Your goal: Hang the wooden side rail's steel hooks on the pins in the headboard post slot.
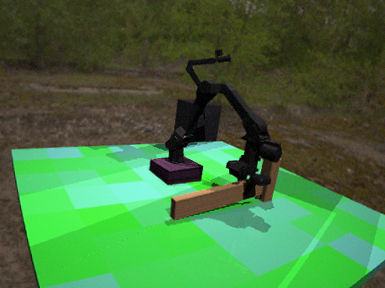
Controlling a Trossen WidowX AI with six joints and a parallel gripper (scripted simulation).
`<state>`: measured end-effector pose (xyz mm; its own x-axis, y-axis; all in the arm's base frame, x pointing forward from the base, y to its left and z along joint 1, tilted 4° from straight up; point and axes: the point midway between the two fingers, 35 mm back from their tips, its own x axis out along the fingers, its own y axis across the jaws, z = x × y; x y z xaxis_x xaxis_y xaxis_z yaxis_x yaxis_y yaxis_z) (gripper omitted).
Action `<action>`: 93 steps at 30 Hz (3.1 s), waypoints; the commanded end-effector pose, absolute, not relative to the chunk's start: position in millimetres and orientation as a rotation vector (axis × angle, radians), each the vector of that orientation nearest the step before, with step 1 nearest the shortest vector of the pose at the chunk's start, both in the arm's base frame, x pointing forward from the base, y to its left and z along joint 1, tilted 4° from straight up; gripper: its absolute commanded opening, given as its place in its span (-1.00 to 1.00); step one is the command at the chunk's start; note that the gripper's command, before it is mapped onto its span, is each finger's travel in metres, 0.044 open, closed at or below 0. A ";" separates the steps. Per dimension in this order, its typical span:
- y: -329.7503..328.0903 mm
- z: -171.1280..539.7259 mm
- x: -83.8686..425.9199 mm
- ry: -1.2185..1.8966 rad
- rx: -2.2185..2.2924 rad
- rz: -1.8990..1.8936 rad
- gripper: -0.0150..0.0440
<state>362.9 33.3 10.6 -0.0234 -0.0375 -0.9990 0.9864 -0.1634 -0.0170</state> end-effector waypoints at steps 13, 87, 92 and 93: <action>35.3 10.8 364.9 1.107 1.296 -1.361 -0.49; 42.6 12.3 365.8 1.108 1.296 -1.361 -0.49; 42.6 11.5 365.8 1.108 1.296 -1.361 -0.49; 42.6 11.3 365.8 1.108 1.296 -1.361 -0.49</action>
